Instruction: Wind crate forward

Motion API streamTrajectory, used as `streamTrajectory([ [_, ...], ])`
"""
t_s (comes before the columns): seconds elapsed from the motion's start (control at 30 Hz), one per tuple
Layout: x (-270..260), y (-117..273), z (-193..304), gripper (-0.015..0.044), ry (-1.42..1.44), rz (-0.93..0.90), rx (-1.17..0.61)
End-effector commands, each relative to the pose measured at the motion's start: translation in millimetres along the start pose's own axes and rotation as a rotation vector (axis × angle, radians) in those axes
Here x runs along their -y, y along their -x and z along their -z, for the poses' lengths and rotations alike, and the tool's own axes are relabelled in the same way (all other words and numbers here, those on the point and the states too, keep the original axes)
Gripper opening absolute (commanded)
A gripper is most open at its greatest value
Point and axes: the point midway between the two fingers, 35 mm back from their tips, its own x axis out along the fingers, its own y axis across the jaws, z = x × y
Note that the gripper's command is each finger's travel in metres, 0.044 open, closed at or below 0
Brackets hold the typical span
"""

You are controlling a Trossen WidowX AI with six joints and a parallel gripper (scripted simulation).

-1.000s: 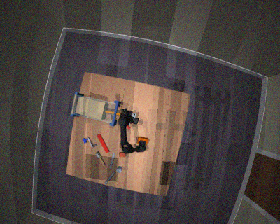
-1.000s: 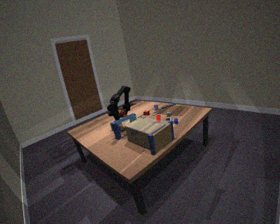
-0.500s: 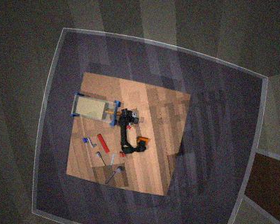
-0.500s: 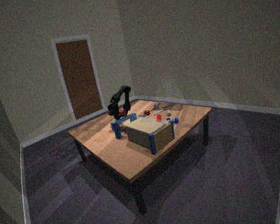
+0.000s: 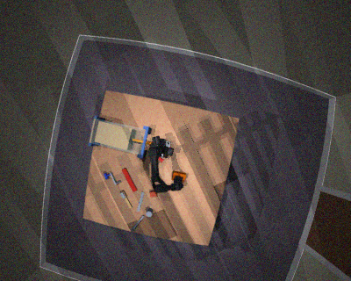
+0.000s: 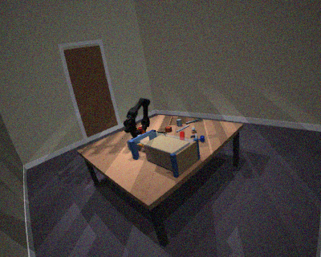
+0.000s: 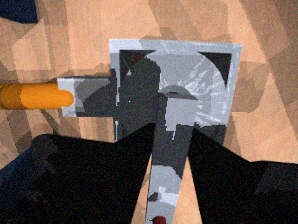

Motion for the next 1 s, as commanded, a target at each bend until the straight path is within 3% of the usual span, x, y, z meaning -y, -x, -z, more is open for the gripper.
streamTrajectory([
  [0.0,0.0,-4.0,-1.1,0.0000,-0.007,0.008,-0.003],
  [0.97,-1.1,-3.9,-1.3,0.0000,-0.067,0.011,-0.011],
])
